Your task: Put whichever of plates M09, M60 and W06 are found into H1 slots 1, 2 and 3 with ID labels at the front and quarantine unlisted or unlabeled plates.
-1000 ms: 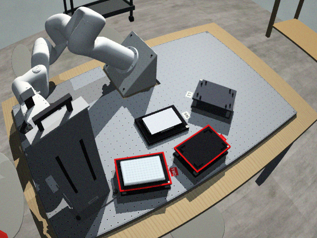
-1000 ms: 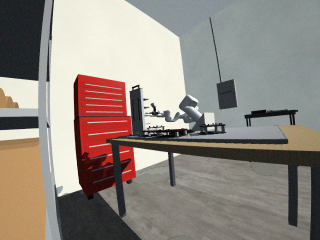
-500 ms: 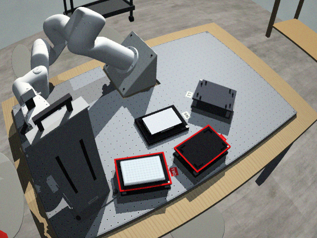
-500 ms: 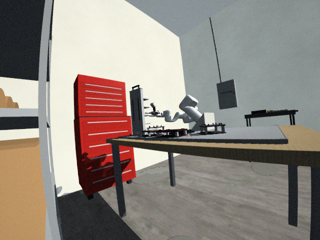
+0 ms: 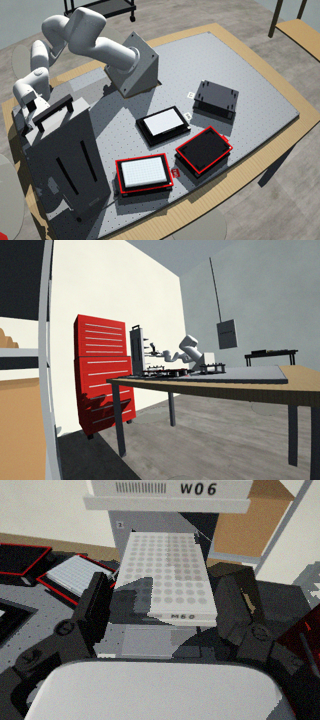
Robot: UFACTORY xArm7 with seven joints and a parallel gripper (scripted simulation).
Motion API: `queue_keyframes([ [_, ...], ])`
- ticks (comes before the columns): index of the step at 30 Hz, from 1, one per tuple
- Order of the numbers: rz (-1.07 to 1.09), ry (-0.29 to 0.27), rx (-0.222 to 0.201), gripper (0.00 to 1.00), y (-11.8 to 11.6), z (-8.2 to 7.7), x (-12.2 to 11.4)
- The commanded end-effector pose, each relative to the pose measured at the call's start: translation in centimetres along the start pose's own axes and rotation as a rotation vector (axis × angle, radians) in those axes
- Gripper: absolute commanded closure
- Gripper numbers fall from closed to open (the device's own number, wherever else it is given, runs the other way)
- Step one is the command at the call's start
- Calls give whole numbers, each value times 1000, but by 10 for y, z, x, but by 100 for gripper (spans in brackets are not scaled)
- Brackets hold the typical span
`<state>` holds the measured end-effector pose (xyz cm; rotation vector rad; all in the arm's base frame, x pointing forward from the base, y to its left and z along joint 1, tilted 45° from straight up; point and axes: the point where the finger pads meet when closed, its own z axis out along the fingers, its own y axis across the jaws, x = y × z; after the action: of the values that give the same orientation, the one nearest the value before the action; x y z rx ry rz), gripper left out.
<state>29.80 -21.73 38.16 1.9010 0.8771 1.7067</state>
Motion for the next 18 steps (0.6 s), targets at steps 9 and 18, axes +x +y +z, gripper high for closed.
queue_keyframes([
  [9,-2,0,1,100,0,5,1],
  [18,-2,0,1,100,0,9,1],
])
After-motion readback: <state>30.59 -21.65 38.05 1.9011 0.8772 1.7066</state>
